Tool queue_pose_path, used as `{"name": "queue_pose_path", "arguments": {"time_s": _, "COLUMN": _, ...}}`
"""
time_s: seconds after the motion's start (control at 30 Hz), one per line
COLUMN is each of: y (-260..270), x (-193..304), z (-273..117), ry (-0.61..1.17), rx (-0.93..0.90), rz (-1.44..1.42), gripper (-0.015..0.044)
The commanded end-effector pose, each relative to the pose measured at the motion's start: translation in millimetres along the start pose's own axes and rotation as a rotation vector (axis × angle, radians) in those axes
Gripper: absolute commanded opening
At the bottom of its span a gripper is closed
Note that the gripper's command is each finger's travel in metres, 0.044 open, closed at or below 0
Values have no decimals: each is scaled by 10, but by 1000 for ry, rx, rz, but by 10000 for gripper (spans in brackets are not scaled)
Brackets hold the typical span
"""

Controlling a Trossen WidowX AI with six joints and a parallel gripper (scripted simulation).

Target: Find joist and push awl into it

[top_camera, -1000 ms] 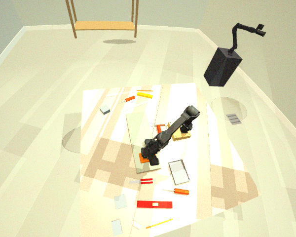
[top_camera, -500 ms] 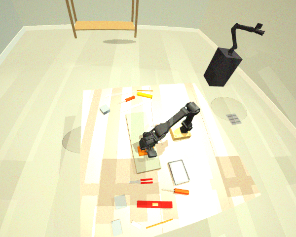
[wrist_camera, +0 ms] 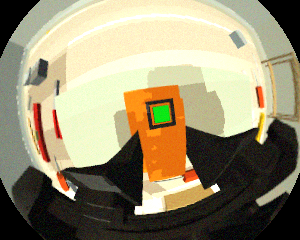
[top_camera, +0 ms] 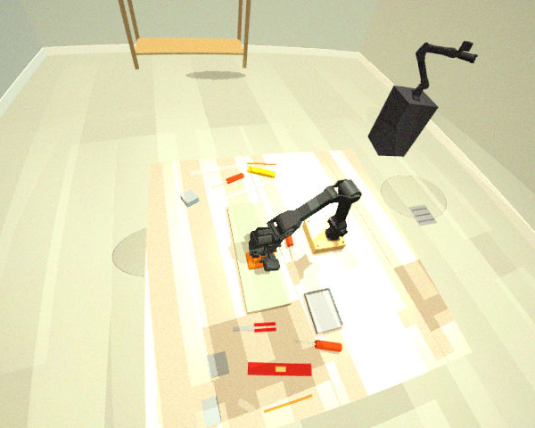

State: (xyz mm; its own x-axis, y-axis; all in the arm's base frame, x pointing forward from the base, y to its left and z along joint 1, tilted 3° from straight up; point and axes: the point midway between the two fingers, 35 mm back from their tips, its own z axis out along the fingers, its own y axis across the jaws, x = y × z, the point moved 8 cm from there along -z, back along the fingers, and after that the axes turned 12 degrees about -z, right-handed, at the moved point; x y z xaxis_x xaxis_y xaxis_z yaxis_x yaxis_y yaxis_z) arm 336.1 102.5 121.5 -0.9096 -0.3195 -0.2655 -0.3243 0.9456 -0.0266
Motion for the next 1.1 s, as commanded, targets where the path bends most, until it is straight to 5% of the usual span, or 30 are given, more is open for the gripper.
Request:
{"name": "queue_pose_path", "arguments": {"time_s": 0.0, "y": -146, "x": 43, "z": 6, "ry": 1, "rx": -1, "rz": -3, "gripper": 0}}
{"name": "queue_pose_path", "arguments": {"time_s": 1.07, "y": -1293, "x": 286, "z": 0, "ry": 3, "rx": 7, "rz": -6, "gripper": 0}}
